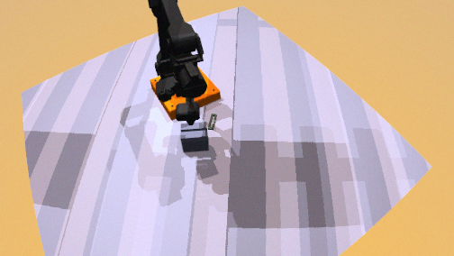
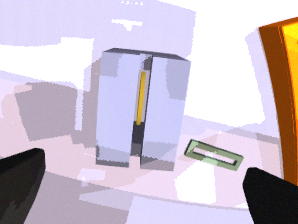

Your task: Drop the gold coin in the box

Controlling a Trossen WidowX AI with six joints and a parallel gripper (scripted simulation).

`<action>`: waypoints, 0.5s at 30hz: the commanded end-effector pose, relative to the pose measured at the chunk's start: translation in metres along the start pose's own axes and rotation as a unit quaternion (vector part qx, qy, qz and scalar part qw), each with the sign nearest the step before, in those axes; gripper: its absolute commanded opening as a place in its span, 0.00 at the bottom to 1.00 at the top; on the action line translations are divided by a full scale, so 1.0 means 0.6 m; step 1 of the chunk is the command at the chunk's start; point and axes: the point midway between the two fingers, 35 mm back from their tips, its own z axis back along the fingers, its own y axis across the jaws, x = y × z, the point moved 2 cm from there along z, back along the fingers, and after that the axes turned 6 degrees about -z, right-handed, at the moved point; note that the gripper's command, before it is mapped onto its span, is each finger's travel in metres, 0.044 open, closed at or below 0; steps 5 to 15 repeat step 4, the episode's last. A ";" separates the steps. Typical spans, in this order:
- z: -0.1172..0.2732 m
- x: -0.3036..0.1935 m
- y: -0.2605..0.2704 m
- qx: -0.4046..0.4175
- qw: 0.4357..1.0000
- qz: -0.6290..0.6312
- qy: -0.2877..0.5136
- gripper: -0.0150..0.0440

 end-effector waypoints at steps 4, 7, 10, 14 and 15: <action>-0.001 0.001 -0.001 -0.003 1.000 0.003 -0.002 1.00; -0.001 0.001 -0.001 -0.003 1.000 0.003 -0.002 1.00; -0.001 0.001 -0.001 -0.003 1.000 0.003 -0.002 1.00; -0.001 0.001 -0.001 -0.003 1.000 0.003 -0.002 1.00; -0.001 0.001 -0.001 -0.003 1.000 0.003 -0.002 1.00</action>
